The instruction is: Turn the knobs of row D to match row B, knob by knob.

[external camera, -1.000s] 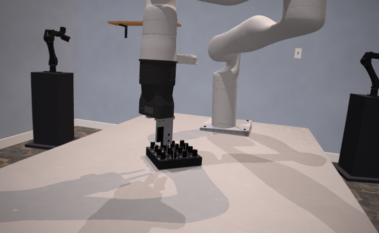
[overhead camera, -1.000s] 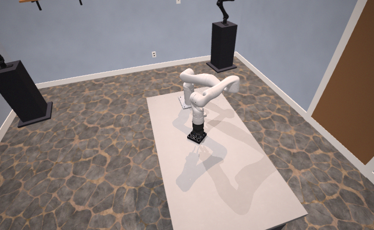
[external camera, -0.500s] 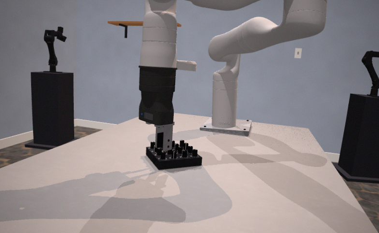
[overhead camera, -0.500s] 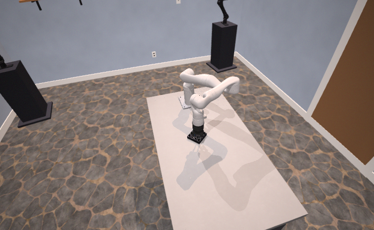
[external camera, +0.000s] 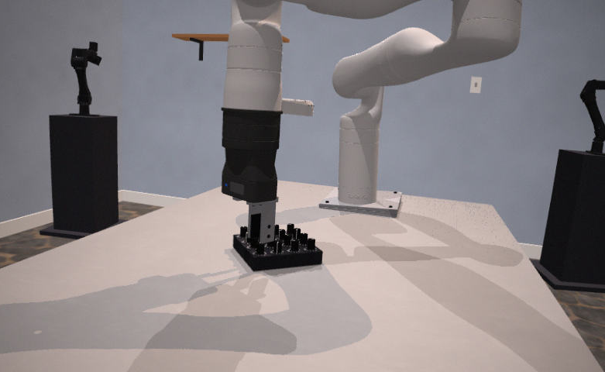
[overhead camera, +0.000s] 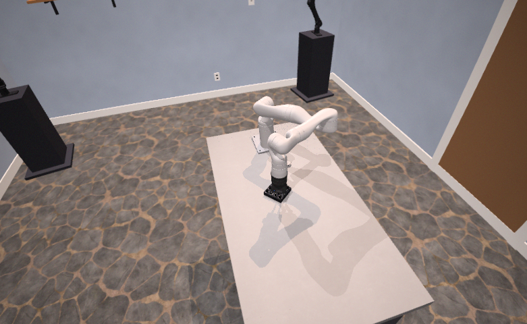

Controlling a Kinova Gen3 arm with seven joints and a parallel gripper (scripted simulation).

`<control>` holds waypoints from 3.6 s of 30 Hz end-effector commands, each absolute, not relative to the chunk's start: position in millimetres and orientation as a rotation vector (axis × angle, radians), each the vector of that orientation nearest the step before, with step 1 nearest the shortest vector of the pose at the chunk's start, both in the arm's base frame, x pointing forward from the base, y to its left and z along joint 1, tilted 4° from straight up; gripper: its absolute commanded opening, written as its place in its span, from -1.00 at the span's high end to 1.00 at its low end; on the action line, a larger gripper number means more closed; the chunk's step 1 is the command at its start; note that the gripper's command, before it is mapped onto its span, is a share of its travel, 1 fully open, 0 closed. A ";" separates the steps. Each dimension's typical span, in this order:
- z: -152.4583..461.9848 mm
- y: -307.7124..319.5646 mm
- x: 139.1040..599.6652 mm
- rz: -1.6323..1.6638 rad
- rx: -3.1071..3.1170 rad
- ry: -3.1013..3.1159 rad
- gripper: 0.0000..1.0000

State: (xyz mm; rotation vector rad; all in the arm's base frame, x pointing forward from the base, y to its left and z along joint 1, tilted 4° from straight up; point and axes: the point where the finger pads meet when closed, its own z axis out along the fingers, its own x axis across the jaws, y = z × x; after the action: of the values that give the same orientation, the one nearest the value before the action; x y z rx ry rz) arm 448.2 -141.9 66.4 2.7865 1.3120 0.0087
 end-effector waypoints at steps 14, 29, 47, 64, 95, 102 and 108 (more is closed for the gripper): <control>67.2 -142.0 448.6 0.011 2.786 1.312 0.07; 67.2 -142.0 448.6 0.011 2.786 1.312 0.07; 61.9 -142.3 448.8 0.011 2.786 1.312 0.07; 53.3 -142.7 449.0 0.011 2.786 1.312 0.07; 53.3 -142.7 449.0 0.011 2.786 1.312 0.07; 53.3 -142.7 449.0 0.011 2.786 1.312 0.40; 53.3 -142.7 449.0 0.011 2.786 1.312 0.40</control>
State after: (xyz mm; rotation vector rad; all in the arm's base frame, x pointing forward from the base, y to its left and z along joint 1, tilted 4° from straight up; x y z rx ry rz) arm 448.6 -142.7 52.5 2.7865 1.3120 0.0085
